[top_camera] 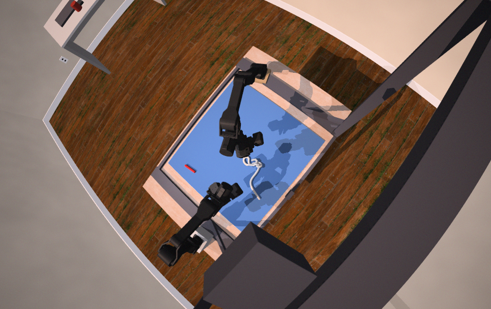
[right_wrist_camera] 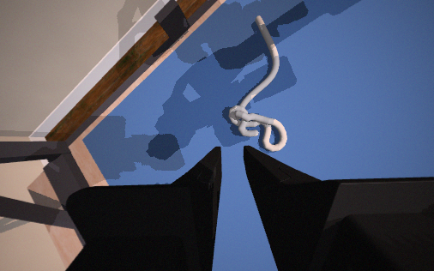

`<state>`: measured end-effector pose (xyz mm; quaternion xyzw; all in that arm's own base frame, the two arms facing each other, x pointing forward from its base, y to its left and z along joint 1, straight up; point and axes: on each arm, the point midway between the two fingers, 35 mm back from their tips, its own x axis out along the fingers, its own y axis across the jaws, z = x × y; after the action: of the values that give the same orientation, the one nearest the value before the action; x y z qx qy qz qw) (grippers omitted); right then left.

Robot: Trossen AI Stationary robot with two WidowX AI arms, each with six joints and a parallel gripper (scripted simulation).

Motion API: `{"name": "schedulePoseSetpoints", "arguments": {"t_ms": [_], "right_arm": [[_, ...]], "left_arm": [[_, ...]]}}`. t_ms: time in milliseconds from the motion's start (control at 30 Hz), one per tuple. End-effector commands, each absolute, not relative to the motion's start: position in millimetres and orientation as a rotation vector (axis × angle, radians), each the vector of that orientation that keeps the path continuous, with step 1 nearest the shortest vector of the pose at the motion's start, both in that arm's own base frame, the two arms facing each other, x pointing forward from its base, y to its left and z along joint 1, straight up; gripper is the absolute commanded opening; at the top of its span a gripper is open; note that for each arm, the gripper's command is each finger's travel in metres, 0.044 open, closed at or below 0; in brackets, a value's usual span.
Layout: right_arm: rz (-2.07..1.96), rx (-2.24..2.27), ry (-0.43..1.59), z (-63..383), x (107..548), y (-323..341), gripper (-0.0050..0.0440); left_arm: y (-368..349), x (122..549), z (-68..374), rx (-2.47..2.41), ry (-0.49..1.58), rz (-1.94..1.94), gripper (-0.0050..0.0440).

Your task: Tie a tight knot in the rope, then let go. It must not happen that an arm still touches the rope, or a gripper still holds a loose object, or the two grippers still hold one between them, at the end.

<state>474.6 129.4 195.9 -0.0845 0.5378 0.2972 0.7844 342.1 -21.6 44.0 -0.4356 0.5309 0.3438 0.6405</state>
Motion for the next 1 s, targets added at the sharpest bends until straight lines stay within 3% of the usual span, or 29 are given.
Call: {"name": "schedulePoseSetpoints", "arguments": {"t_ms": [0,967], "right_arm": [[0.644,-0.188,1.128,208,474,130,0.008],[0.644,-0.188,1.128,208,474,130,0.008]], "left_arm": [[-31,348,52,-1.018,1.155,0.745,0.01],[-116,378,23,-1.099,0.931,0.54,0.01]]}}
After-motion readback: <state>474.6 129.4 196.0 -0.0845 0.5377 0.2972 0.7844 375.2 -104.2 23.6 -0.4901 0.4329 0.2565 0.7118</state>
